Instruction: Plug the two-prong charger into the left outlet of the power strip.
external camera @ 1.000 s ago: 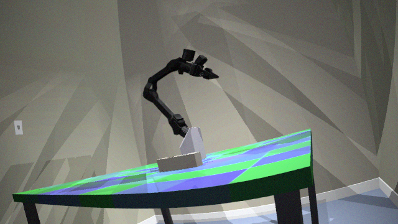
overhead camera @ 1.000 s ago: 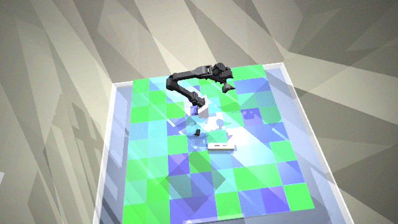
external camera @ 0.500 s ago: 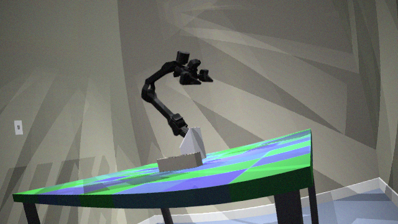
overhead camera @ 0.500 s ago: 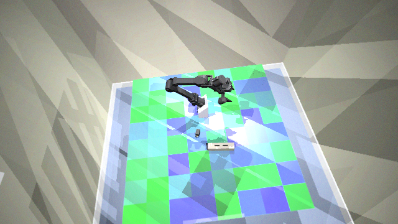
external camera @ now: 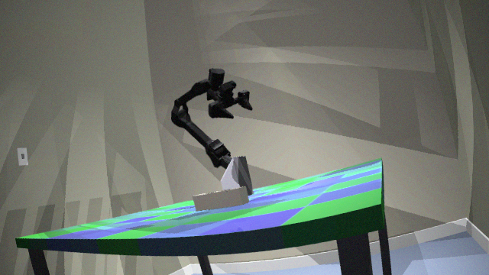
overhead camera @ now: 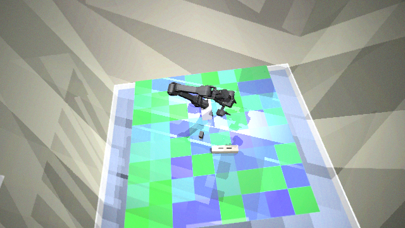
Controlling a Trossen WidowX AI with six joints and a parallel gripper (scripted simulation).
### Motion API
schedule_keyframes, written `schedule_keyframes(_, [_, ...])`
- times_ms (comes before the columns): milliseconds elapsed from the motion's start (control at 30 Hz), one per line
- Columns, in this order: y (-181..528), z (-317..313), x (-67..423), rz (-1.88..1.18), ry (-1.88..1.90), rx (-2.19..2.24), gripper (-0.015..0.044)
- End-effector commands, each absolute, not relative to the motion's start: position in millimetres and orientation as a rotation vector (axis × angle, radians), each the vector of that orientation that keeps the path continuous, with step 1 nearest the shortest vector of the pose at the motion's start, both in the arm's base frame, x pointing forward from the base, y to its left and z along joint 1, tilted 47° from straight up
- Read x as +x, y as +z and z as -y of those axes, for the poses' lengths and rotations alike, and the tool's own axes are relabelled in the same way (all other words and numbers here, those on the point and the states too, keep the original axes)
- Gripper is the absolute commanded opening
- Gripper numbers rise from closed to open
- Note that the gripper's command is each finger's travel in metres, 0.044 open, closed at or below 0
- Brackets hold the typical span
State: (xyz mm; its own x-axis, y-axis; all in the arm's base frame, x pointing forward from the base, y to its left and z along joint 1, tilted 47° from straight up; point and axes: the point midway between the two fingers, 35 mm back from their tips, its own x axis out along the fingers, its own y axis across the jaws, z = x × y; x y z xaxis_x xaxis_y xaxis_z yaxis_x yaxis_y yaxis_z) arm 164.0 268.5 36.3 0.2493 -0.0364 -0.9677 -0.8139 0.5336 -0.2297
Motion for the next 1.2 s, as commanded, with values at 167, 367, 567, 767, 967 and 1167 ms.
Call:
schedule_keyframes(167, [31, -228, 193, -1.263, 0.437, -0.811, 0.044])
schedule_keyframes(367, [30, -202, 208, -1.286, 0.315, -0.766, 0.044])
schedule_keyframes(567, [29, -174, 220, -1.306, 0.193, -0.721, 0.044])
schedule_keyframes(767, [28, -146, 230, -1.323, 0.072, -0.677, 0.044])
schedule_keyframes(967, [27, -117, 236, -1.337, -0.047, -0.633, 0.044])
schedule_keyframes(1167, [27, -89, 240, -1.349, -0.166, -0.591, 0.044])
